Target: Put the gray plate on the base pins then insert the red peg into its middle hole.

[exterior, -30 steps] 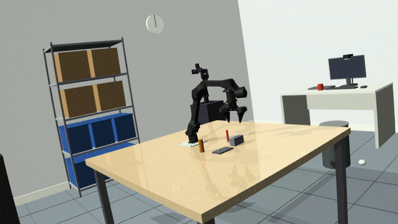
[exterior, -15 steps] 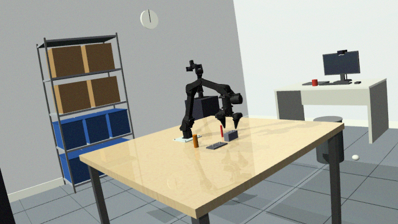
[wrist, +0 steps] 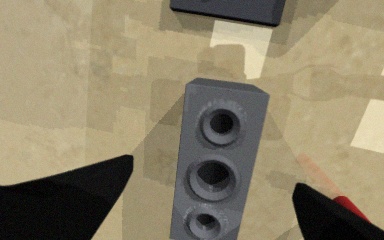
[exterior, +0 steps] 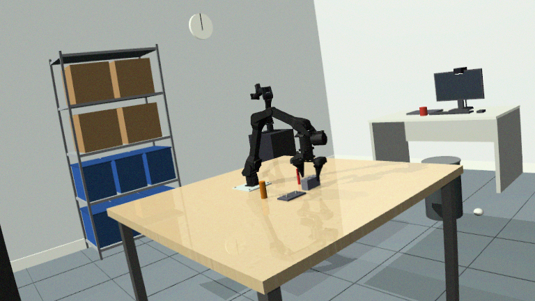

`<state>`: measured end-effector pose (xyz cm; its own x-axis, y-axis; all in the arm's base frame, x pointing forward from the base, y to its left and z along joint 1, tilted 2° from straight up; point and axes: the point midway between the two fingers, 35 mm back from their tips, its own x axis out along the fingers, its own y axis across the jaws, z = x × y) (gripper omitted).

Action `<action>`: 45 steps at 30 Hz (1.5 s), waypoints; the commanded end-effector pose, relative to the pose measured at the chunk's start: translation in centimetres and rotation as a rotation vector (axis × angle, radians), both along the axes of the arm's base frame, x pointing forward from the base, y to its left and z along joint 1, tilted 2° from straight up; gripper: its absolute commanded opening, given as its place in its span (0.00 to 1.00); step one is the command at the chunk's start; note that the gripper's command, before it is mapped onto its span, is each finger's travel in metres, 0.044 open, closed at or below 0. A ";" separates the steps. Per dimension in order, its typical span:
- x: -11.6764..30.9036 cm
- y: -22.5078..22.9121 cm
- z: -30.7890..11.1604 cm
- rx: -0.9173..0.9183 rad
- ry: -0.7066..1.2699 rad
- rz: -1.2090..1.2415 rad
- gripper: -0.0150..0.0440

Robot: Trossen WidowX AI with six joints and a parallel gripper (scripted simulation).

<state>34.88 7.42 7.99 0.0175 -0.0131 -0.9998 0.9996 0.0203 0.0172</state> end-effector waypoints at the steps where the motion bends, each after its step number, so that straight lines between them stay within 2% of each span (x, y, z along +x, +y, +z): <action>1: 0.0 0.0 -0.7 0.002 0.003 -0.003 1.00; 24: -0.1 0.0 -4.1 0.002 0.003 -0.003 1.00; 34: -0.1 0.0 -4.1 0.002 0.003 -0.003 0.56; 41: -0.1 0.0 -4.1 0.002 0.003 -0.003 0.48; 45: -0.2 -0.3 -3.8 0.011 0.003 0.001 0.30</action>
